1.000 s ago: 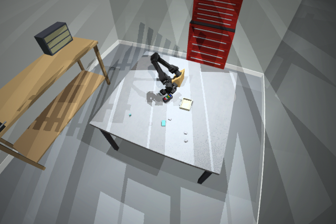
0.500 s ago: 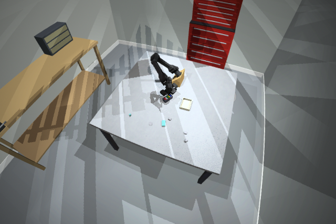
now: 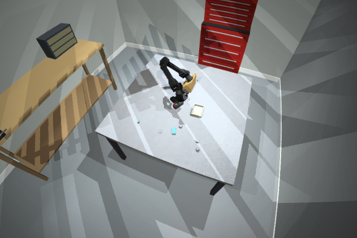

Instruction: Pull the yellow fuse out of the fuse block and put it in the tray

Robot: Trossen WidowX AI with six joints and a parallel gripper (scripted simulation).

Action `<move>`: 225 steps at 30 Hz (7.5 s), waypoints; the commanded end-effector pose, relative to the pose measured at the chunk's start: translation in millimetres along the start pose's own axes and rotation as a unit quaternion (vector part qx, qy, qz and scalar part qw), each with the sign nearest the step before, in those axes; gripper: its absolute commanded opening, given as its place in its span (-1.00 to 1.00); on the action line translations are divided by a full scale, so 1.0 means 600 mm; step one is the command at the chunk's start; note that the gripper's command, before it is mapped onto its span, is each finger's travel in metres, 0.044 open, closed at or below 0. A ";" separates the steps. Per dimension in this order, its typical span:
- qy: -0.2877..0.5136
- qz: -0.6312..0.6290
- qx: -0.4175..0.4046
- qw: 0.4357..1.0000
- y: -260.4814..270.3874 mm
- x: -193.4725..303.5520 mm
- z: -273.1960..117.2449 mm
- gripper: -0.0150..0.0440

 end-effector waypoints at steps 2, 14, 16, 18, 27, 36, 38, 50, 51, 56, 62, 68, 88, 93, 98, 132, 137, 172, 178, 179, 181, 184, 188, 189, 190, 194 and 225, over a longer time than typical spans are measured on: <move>0.002 -0.003 0.001 1.000 0.001 0.001 0.009 -0.29; 0.003 -0.003 0.001 1.000 0.001 0.001 0.013 -0.29; 0.003 -0.003 0.001 1.000 0.001 0.001 0.013 -0.29; 0.003 -0.003 0.001 1.000 0.001 0.001 0.014 -0.29; 0.003 -0.003 0.001 1.000 0.001 0.001 0.026 -0.29; 0.001 0.000 0.000 1.000 0.001 0.001 0.028 -0.35; 0.001 0.000 0.000 1.000 0.001 0.001 0.028 -0.40; 0.001 0.000 0.000 1.000 0.001 0.001 0.026 -0.49; 0.001 0.000 0.000 1.000 0.001 0.001 0.025 -0.49; 0.001 -0.001 0.000 1.000 0.001 0.001 0.021 -0.49; 0.001 -0.001 0.000 1.000 0.001 0.000 0.016 -0.49; 0.001 -0.001 0.000 1.000 0.001 0.000 0.012 -0.49; 0.001 -0.002 0.000 1.000 0.001 0.000 -0.005 -0.49; 0.001 -0.002 0.000 1.000 0.001 0.000 -0.009 -0.49; 0.001 -0.002 0.000 1.000 0.001 0.000 -0.013 -0.49; 0.002 -0.003 0.000 1.000 0.001 0.000 -0.053 -0.49; 0.002 -0.003 0.000 1.000 0.002 0.000 -0.066 -0.49; -0.006 -0.003 -0.004 1.000 0.133 -0.205 -0.085 -0.49; -0.005 -0.002 -0.003 1.000 0.173 -0.239 -0.080 -0.49; -0.004 -0.002 -0.003 1.000 0.181 -0.245 -0.079 -0.49; -0.004 -0.001 -0.002 1.000 0.194 -0.254 -0.077 -0.49; -0.003 -0.001 -0.002 1.000 0.199 -0.258 -0.076 -0.49; -0.003 -0.001 -0.002 1.000 0.199 -0.258 -0.069 -0.49; -0.003 -0.001 -0.002 1.000 0.199 -0.258 -0.067 -0.49; -0.003 -0.001 -0.002 1.000 0.199 -0.258 -0.064 -0.49; -0.003 -0.001 -0.002 1.000 0.198 -0.259 -0.053 -0.49; -0.004 0.002 -0.003 1.000 0.198 -0.259 -0.020 0.63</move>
Point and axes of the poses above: the point midway between the two fingers, 35 mm back from their tips, its own z axis out along the fingers, its own y axis across the jaws, x = y × z, the point moved 8 cm from there along -z, back along the fingers, and after that the axes turned 13 degrees about z, right-handed, at the moved point
